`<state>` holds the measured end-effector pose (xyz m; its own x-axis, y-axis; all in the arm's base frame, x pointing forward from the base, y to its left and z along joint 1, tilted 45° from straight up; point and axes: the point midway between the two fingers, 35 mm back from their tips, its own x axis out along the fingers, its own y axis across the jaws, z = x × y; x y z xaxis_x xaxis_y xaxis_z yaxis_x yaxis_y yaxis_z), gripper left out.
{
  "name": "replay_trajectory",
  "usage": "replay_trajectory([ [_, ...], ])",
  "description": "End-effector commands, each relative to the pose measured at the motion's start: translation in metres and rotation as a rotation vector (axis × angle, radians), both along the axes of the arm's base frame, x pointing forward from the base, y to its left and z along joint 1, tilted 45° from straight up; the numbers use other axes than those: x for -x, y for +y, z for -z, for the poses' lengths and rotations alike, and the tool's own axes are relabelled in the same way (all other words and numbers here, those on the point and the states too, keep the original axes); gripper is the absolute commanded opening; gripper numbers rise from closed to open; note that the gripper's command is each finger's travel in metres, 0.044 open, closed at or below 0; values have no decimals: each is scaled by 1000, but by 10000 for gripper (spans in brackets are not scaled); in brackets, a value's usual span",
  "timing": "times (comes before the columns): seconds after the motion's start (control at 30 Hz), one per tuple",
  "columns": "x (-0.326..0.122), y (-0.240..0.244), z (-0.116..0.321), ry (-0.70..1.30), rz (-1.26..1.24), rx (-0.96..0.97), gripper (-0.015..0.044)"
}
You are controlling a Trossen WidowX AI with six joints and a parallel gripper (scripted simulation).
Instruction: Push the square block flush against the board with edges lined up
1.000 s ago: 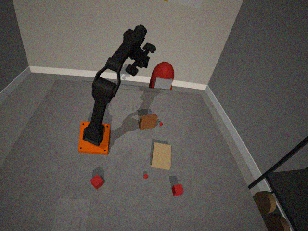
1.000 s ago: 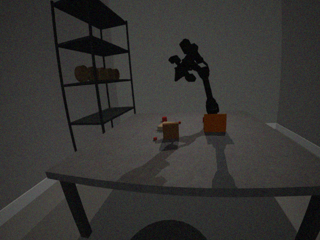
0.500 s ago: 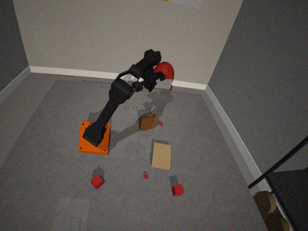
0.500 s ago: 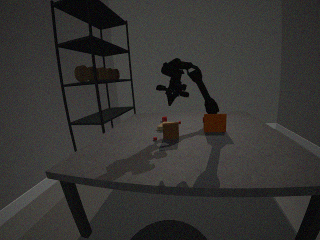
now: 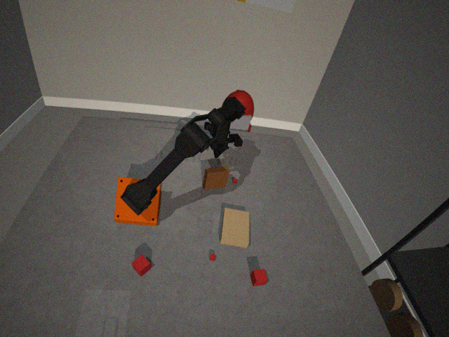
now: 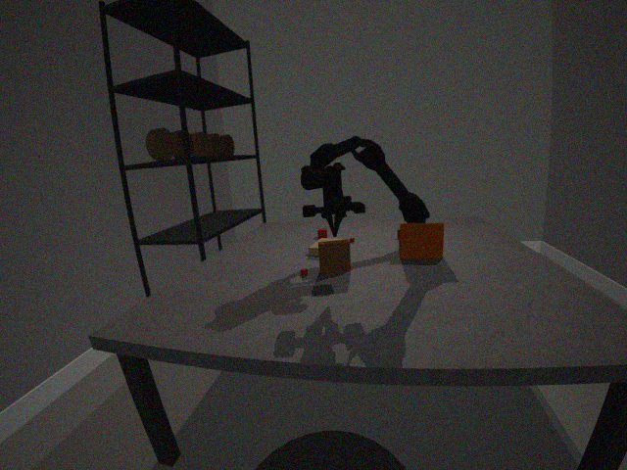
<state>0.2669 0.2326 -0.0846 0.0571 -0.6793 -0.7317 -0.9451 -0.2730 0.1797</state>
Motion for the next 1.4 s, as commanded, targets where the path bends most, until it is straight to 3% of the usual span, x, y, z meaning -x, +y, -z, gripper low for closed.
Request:
replay_trajectory([
  [0.0,0,-12,14,1,11,2,0],
  [0.27,-2,-33,36,1,11,2,0],
  [1.37,-19,-68,3,1,11,5,0],
])
